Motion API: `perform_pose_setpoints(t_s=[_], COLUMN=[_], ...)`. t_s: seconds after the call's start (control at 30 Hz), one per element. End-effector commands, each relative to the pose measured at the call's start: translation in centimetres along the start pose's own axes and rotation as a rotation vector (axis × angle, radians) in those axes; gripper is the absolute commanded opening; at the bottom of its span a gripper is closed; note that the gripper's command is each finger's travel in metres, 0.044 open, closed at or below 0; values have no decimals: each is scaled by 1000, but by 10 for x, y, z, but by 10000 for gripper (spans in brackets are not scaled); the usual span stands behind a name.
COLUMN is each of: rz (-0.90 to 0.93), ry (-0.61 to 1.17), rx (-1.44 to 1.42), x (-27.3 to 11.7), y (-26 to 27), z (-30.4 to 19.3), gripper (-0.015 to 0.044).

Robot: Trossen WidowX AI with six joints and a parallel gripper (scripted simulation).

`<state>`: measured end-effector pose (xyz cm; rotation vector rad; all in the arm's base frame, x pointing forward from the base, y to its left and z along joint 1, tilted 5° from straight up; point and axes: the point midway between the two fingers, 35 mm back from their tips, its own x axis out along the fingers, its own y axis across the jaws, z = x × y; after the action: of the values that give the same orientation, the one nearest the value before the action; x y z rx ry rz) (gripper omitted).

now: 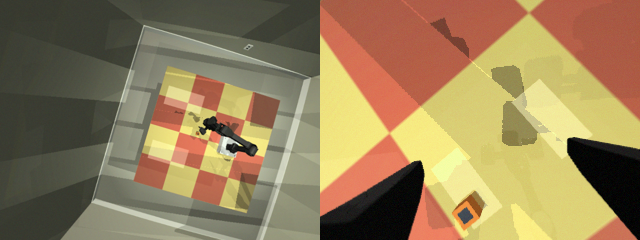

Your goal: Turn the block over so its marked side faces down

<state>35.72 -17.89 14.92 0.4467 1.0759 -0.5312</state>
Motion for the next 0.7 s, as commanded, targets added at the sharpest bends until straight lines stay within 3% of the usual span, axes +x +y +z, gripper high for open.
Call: perform_pose_setpoints(t_s=[0.0,0.17,0.37,0.47,0.67], rz=[-23,-33,-34,-34,-34], ry=[206,429,444,444,444], rx=[-247,-538,-559,-559,-559], x=[33,58,62,88,98], y=[27,53,56,53,54], z=[-50,-107,-113,-125,-130], gripper=[440,440,440,440,440])
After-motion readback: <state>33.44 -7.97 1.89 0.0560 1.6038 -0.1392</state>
